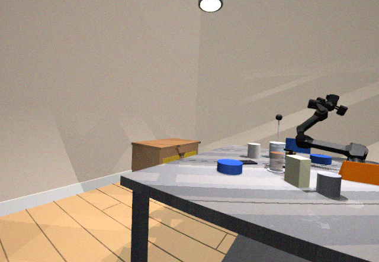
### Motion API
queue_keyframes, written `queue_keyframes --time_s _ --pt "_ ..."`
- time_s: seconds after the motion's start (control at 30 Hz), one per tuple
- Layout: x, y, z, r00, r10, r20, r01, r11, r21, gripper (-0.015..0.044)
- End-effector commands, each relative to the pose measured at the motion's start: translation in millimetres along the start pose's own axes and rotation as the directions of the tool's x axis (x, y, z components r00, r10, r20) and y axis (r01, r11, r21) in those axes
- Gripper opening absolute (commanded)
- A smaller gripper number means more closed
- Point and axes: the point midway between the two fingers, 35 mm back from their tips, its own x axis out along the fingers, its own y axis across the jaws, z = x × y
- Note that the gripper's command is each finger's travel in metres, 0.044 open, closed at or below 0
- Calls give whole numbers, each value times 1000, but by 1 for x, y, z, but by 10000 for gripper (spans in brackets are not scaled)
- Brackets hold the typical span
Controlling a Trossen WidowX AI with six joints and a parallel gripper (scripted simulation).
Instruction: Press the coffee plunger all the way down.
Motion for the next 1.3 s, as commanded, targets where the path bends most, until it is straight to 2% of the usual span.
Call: queue_keyframes --time_s 0.0,0.1,0.23,0.37,0.47,0.67,0.87,1.0,1.07,1.27 --pt "1 -2 2 1000 -6 8 6 1000 -4 426" --pt "8 -16 14 997 -51 66 54 998 -42 440" --pt "19 -58 54 955 -178 238 208 972 -109 440" --pt "16 -102 102 852 -302 428 397 906 -149 440" --pt "3 -129 135 756 -350 553 525 829 -192 440" --pt "-47 -173 206 462 -430 775 780 613 -125 440" --pt "-121 -192 264 111 -410 905 936 349 43 440" --pt "-175 -190 289 -106 -350 931 969 172 175 440" --pt "-194 -187 295 -172 -322 931 966 128 223 440" --pt "-271 -168 308 -450 -198 870 892 -65 447 440"
